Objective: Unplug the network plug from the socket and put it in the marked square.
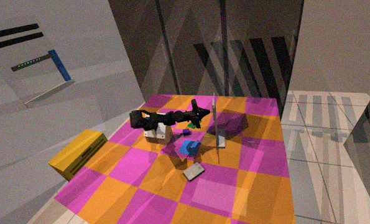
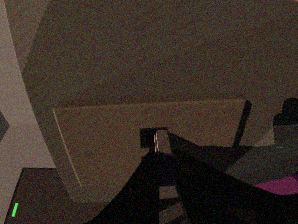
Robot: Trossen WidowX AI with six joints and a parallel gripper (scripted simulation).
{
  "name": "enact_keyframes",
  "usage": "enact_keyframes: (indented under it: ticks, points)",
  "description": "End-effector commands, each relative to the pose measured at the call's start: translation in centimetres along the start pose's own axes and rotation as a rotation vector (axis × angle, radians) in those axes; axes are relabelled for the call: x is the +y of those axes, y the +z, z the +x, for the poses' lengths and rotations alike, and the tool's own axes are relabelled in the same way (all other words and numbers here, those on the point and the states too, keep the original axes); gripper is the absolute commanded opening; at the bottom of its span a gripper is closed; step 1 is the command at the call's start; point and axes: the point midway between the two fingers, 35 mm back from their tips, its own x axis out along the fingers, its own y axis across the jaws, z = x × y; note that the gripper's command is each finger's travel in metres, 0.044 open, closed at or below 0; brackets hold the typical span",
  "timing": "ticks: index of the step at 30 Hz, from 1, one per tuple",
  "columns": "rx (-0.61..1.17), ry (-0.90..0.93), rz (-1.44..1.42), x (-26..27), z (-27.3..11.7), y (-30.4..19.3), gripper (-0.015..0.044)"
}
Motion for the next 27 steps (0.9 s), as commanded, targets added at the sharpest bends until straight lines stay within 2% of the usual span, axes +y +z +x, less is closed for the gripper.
enact_keyframes:
  ticks: [1, 27]
  points:
    - [0.000, -0.002, -0.003, 0.0, -0.4, -0.1, 0.0000]
    - [0.000, -0.002, -0.003, 0.0, -1.8, -0.6, 0.0000]
